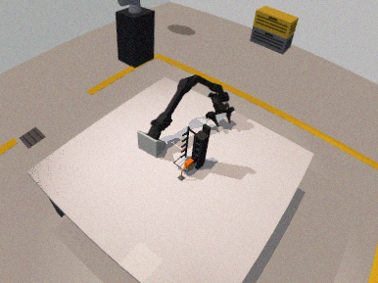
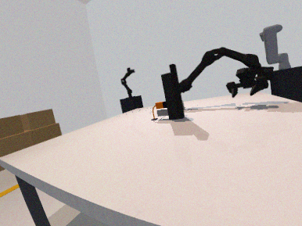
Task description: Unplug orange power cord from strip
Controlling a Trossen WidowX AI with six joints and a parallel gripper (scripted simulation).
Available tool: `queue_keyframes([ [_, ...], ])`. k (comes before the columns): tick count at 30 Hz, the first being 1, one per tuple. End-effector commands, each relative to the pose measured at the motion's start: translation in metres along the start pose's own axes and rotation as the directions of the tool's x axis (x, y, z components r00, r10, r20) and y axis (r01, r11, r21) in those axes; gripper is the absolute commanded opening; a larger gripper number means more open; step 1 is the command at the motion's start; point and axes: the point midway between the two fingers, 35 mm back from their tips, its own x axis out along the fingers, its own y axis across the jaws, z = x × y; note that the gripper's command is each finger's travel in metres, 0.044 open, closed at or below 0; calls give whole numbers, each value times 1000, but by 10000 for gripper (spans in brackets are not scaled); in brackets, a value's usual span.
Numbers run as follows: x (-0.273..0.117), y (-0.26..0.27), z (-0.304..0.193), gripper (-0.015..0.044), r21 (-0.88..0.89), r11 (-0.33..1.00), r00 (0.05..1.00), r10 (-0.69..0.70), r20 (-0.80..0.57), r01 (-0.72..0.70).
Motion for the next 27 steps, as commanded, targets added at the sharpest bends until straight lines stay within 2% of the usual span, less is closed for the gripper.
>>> queue_keyframes([
  [1, 1, 0, 0, 374, -1, 1000, 1000, -2, 0, 2],
  [4, 13, 0, 6, 295, -21, 1000, 1000, -24, 1, 24],
  [9, 59, -4, 28, 164, -88, 991, 995, -103, -2, 102],
  [20, 155, -32, 99, 160, -220, 949, 969, -243, -51, 226],
  [27, 218, -77, 164, 160, -274, 919, 942, -321, -101, 284],
])
